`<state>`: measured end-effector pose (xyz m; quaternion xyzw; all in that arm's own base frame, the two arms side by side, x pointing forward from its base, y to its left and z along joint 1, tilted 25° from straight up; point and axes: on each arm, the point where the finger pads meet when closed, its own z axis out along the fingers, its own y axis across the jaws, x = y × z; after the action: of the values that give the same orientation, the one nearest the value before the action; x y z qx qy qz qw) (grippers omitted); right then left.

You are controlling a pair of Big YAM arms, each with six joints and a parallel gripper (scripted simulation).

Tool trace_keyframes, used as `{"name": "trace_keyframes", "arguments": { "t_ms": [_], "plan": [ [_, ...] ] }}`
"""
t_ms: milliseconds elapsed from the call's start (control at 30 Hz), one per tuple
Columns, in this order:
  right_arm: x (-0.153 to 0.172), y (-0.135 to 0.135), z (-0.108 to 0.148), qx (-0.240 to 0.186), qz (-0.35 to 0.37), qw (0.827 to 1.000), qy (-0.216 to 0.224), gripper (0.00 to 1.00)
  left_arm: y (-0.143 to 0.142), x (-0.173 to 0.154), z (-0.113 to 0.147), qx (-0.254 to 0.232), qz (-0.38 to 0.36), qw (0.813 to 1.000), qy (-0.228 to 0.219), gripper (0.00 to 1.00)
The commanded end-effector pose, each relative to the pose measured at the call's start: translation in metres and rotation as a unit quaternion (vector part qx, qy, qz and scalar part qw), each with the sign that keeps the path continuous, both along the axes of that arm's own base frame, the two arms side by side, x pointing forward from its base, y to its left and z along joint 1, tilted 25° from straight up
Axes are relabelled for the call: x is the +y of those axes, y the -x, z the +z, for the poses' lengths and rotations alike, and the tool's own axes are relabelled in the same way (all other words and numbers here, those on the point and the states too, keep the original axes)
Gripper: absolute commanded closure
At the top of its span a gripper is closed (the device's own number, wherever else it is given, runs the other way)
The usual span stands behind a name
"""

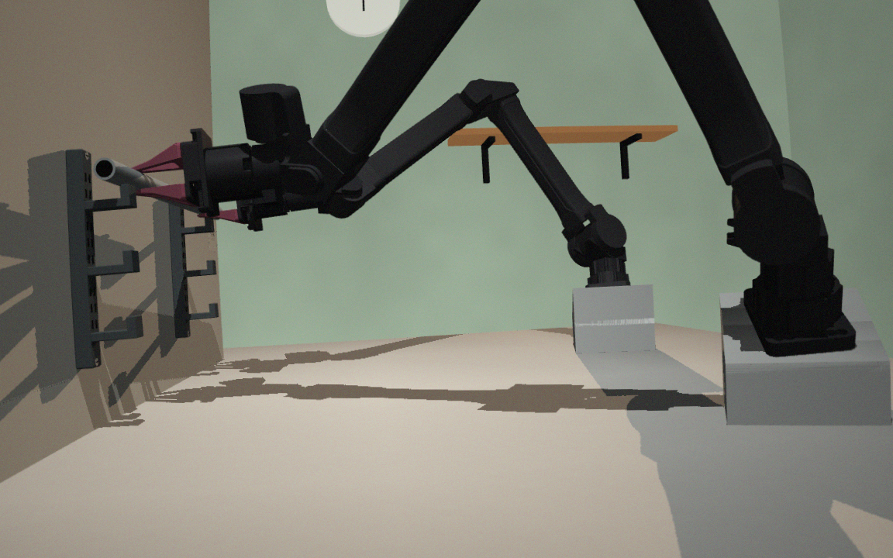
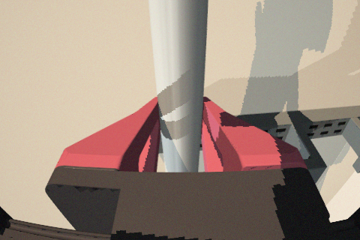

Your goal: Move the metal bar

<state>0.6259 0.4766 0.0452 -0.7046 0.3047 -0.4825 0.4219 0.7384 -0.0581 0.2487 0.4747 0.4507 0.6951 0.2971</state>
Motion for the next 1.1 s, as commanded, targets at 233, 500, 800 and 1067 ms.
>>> {"name": "trace_keyframes", "arguments": {
  "t_ms": [233,500,800,1067],
  "plan": [
    [0.041,-0.012,0.044,-0.035,0.028,0.999,-0.022,1.0,-0.012,-0.017,0.05,-0.052,-0.022,0.998,0.005,1.0],
    [0.041,-0.012,0.046,-0.035,0.028,0.999,-0.022,1.0,-0.012,-0.019,0.052,-0.052,-0.022,0.998,0.005,1.0],
    [0.041,-0.013,0.05,-0.035,0.028,0.999,-0.022,1.0,-0.012,-0.022,0.055,-0.052,-0.022,0.998,0.005,1.0],
    [0.058,-0.026,0.072,-0.035,0.028,0.999,-0.022,1.0,-0.025,-0.033,0.079,-0.052,-0.022,0.998,0.005,1.0]
  ]
}}
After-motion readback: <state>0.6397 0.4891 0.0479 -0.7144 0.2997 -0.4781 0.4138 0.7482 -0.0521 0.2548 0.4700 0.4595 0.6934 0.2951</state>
